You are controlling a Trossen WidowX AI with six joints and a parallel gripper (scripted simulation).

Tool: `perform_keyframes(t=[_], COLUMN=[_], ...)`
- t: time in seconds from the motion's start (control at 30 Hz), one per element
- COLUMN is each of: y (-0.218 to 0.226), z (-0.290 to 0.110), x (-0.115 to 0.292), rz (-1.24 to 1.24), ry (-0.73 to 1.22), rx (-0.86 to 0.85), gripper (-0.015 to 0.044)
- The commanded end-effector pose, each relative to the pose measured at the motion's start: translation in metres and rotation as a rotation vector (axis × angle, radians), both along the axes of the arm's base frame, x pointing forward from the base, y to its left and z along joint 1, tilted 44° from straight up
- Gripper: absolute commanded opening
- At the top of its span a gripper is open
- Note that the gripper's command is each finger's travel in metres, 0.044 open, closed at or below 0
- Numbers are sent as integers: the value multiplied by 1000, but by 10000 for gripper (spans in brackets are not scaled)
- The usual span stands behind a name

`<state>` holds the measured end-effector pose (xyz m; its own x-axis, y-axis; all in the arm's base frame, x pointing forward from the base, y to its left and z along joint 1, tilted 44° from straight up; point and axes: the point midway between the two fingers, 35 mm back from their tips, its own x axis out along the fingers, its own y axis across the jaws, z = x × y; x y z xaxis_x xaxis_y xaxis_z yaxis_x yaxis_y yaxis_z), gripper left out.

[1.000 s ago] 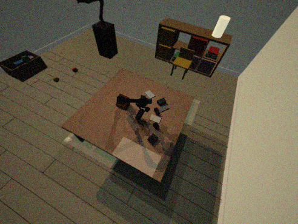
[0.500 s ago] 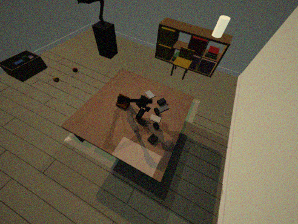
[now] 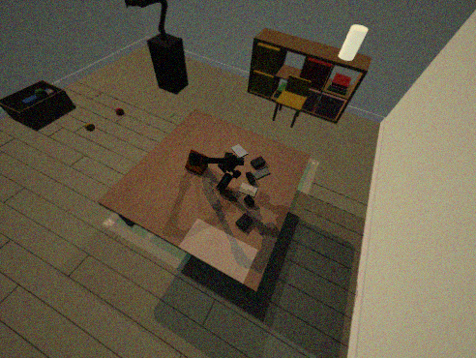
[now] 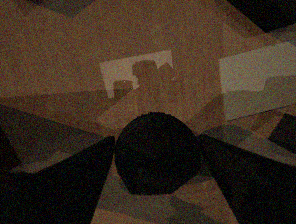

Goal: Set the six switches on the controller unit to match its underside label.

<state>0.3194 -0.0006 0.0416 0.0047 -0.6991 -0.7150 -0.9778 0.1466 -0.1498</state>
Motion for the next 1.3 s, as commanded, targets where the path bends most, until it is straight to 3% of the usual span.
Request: perform_keyframes(t=[0.0,1.27], y=[3,0], z=[-6,-32], x=[0,4], rz=[-1,-1], ry=[1,1], rx=[7,7], gripper=[336,336])
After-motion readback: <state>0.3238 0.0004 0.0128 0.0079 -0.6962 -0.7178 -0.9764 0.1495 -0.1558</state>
